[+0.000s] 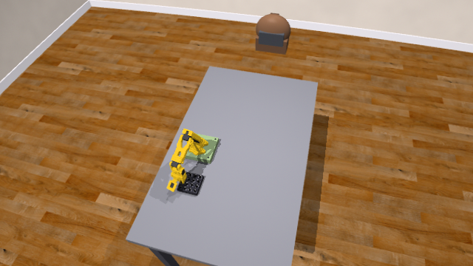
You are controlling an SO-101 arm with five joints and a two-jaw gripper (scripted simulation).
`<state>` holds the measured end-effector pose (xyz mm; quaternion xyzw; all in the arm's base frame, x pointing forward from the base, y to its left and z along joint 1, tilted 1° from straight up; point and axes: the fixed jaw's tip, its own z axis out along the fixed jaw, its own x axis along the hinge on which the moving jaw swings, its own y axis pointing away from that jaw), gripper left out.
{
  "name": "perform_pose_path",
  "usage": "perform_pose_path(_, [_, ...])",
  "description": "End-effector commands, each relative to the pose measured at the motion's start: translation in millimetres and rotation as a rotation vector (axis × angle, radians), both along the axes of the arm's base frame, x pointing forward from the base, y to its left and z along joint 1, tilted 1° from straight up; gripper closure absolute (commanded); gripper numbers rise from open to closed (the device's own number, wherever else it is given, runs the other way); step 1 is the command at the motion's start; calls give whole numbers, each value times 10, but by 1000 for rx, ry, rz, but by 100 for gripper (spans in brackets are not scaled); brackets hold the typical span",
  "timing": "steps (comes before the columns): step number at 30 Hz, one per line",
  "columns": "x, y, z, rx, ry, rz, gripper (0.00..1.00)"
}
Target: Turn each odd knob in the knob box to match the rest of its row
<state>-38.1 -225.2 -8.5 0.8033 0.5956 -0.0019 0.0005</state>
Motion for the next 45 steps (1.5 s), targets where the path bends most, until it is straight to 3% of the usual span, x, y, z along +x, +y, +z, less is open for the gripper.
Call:
perform_pose_path(1, [-9,34,-28,17,-6,62,99])
perform_pose_path(45, [-13,71,-28,16,-9,725,99])
